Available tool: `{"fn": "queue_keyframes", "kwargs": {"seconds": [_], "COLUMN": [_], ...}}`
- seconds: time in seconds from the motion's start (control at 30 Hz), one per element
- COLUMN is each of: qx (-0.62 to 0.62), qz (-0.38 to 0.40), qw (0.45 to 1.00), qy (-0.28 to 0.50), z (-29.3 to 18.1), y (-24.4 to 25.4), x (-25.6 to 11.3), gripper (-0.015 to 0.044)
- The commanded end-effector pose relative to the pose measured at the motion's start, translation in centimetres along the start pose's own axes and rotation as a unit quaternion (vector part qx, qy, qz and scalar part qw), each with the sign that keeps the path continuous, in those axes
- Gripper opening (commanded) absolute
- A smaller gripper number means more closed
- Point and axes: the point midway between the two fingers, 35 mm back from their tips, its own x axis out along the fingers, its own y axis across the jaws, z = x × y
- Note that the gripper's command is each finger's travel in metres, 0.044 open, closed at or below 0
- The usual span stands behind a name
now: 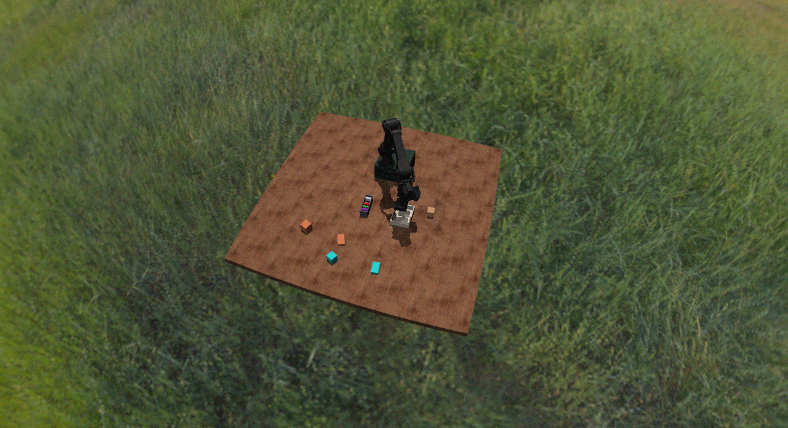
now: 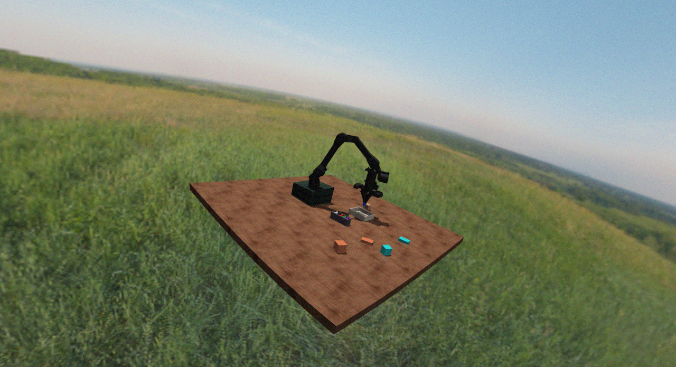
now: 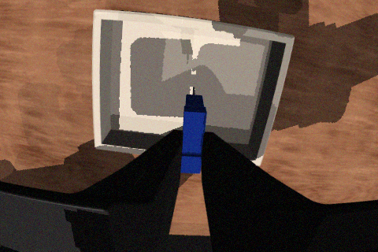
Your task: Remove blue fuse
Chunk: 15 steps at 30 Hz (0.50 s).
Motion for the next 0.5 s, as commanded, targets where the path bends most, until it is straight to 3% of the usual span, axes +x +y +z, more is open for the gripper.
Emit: {"fn": "queue_keyframes", "kwargs": {"seconds": [0.0,0.47], "qx": [0.003,0.003], "qz": [0.005,0.005], "qw": [1.0,1.0], "qy": [0.0,0.0], "z": [0.0,0.0], "y": [0.2,0.2], "x": [0.9,3.2], "gripper": [0.0,0.0]}}
